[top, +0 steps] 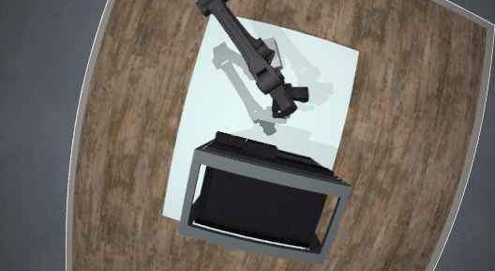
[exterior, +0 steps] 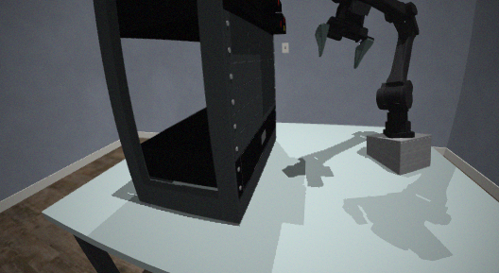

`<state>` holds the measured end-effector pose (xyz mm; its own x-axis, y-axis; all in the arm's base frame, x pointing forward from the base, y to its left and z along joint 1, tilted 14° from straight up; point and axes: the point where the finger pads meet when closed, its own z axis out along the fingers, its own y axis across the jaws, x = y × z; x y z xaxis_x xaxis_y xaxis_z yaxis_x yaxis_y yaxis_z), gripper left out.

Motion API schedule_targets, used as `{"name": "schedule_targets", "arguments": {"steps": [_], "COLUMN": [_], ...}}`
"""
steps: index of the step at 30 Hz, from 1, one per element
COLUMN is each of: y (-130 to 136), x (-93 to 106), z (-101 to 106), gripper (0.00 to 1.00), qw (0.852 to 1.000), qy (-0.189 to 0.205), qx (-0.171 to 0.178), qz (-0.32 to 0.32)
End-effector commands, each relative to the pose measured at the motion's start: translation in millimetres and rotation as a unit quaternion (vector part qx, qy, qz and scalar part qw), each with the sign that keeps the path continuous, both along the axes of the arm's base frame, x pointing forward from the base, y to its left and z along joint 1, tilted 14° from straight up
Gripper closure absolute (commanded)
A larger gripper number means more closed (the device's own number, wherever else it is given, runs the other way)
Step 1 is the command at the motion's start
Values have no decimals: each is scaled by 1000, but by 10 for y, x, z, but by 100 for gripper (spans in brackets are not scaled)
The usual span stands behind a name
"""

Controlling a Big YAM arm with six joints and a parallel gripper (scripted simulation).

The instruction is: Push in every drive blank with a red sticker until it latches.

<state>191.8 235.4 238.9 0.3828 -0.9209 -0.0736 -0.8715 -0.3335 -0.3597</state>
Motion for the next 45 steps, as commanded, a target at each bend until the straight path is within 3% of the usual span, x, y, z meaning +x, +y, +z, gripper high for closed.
{"name": "schedule_targets", "arguments": {"steps": [1,17,18,45], "y": [13,13,66,68], "x": [7,7,43,33], "z": [33,33,160,123], "gripper": [0,0,0,0], "qw": [1000,1000,1000,1000], "qy": [-2,-2,-11,-14], "qx": [3,3,15,21], "qz": [0,0,0,-5]}}
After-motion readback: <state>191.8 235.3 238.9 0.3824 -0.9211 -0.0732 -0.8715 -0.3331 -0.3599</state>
